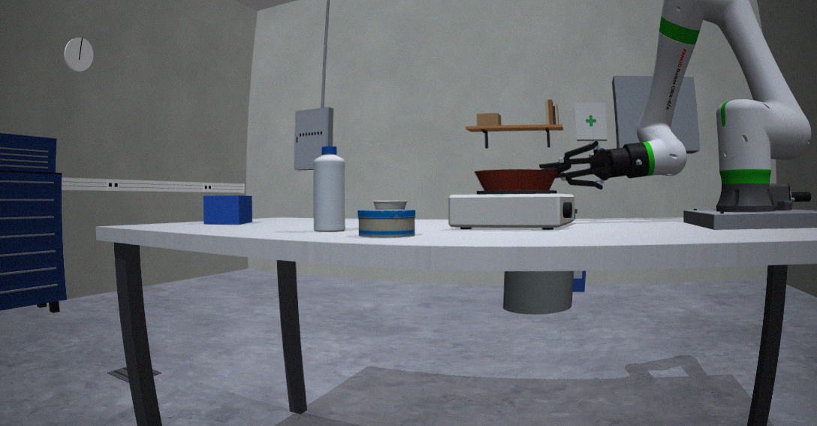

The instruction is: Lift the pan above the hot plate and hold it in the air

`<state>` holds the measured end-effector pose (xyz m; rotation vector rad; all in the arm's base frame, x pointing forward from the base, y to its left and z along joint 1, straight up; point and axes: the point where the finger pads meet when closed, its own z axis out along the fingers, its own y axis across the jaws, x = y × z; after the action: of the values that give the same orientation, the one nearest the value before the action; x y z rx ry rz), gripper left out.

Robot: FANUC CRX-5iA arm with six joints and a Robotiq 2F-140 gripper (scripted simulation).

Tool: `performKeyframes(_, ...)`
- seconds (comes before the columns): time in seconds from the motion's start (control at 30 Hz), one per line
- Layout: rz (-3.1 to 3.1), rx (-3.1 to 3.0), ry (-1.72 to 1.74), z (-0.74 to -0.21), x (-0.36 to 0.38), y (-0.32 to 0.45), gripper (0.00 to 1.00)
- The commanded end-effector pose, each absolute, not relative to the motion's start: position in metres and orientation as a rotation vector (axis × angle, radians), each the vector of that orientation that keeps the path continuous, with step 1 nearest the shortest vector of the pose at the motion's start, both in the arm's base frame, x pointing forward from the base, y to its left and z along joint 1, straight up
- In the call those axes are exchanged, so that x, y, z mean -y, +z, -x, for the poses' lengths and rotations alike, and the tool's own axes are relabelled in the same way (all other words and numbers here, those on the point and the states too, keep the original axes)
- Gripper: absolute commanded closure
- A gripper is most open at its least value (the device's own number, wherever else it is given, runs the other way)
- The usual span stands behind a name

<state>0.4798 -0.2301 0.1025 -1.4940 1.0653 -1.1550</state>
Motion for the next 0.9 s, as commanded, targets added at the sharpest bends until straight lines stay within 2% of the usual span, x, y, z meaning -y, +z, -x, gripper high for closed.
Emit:
performKeyframes(0.0,1.494,-1.065,-1.156,-0.480,0.230,0.103,0.90)
performKeyframes(0.87,1.494,-1.065,-1.156,-0.480,0.230,0.115,0.90)
